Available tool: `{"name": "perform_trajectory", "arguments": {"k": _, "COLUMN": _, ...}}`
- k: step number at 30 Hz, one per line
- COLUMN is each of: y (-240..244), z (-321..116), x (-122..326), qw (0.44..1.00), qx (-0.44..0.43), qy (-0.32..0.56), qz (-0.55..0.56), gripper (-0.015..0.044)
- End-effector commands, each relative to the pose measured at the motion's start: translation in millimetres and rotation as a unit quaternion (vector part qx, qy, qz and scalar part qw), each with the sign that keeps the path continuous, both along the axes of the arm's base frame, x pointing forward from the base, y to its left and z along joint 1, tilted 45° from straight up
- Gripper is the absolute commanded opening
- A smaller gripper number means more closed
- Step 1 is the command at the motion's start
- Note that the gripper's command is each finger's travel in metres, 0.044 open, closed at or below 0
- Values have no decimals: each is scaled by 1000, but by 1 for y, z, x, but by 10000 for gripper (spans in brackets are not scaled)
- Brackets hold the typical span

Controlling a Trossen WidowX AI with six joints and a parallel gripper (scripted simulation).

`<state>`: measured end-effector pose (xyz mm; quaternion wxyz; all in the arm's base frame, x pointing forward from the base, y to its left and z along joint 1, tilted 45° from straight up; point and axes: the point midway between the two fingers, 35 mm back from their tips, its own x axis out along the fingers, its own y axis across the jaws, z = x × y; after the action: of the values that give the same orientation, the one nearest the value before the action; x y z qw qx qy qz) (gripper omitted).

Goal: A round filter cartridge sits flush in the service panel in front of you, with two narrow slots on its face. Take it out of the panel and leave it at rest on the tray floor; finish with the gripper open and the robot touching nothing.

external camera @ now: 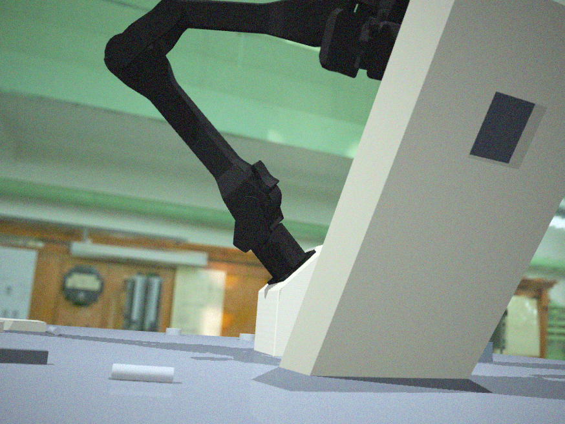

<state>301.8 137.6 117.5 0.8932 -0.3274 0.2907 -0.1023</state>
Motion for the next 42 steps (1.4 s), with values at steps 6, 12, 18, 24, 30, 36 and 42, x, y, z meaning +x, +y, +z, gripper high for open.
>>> {"name": "perform_trajectory", "arguments": {"k": 6, "y": -19, "z": -8, "x": -16, "qw": 997, "qx": -66, "qy": 38, "qz": 16, "gripper": 107}}
{"name": "perform_trajectory", "arguments": {"k": 12, "y": -19, "z": -8, "x": -16, "qw": 997, "qx": -66, "qy": 38, "qz": 16, "gripper": 107}}
{"name": "perform_trajectory", "arguments": {"k": 18, "y": -19, "z": -10, "x": -14, "qw": 997, "qx": -66, "qy": 39, "qz": 16, "gripper": 107}}
{"name": "perform_trajectory", "arguments": {"k": 24, "y": -22, "z": -15, "x": -7, "qw": 997, "qx": -65, "qy": 40, "qz": 15, "gripper": 107}}
{"name": "perform_trajectory", "arguments": {"k": 30, "y": -26, "z": -19, "x": 1, "qw": 997, "qx": -65, "qy": 41, "qz": 15, "gripper": 107}}
{"name": "perform_trajectory", "arguments": {"k": 36, "y": -29, "z": -24, "x": 9, "qw": 997, "qx": -64, "qy": 40, "qz": 15, "gripper": 107}}
{"name": "perform_trajectory", "arguments": {"k": 42, "y": -34, "z": -28, "x": 17, "qw": 997, "qx": -65, "qy": 39, "qz": 15, "gripper": 107}}
